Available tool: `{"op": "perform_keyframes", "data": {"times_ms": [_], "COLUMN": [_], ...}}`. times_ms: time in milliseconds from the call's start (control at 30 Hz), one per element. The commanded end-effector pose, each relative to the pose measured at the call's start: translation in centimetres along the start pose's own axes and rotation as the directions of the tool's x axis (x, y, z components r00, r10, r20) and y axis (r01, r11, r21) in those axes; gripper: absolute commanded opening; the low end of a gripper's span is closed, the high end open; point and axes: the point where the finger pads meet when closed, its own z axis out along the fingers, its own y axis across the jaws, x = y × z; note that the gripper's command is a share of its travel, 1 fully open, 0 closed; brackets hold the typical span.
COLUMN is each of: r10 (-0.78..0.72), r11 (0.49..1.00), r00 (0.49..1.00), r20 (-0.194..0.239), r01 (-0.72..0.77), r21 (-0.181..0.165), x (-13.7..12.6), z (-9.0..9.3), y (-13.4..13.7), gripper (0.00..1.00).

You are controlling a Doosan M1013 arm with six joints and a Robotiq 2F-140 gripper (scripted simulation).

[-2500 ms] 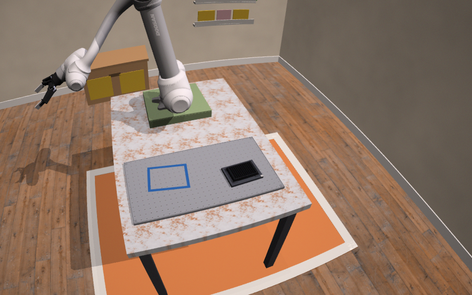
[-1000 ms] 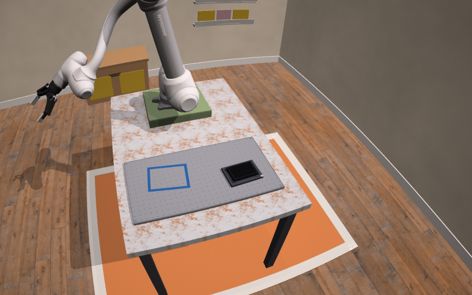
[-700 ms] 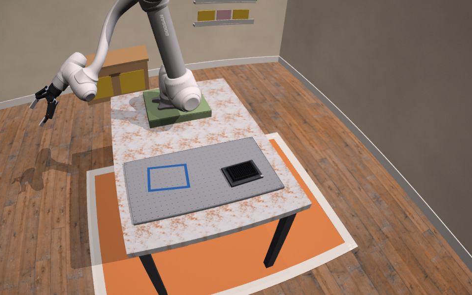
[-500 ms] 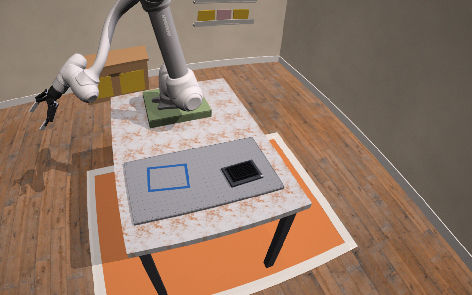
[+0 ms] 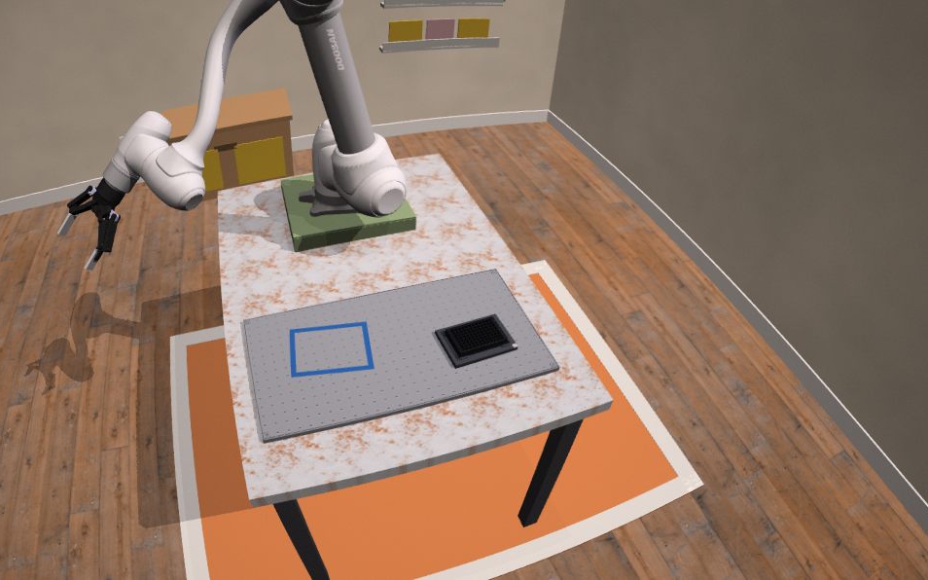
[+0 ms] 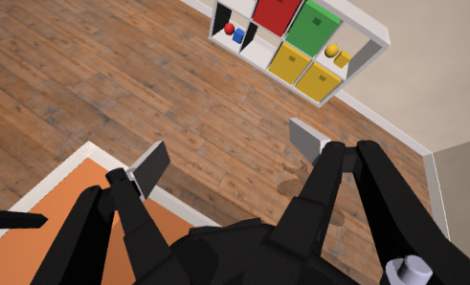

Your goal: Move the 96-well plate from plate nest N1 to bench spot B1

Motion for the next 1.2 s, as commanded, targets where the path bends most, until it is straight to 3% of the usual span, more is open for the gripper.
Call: {"op": "perform_keyframes", "data": {"times_ms": [0, 133, 500, 633, 1033, 1167], "r10": [0.0, -0.105, -0.105, -0.212, -0.212, -0.318], "r11": [1.0, 0.992, 0.992, 0.967, 0.967, 0.926], "r00": [1.0, 0.994, 0.994, 0.977, 0.977, 0.948], "r20": [0.0, 0.009, 0.009, 0.007, 0.007, -0.006], "r01": [0.0, 0.104, 0.104, 0.208, 0.208, 0.312], "r21": [0.008, 0.078, 0.078, 0.146, 0.146, 0.213], "x": [0.6, 1.2, 2.6, 3.2, 4.5, 4.9], "z": [0.1, 0.1, 0.1, -0.1, -0.4, -0.7], "y": [-1.4, -3.3, -7.6, -9.5, -14.3, -16.2], "gripper": [1.0, 1.0, 1.0, 1.0, 1.0, 1.0]}}
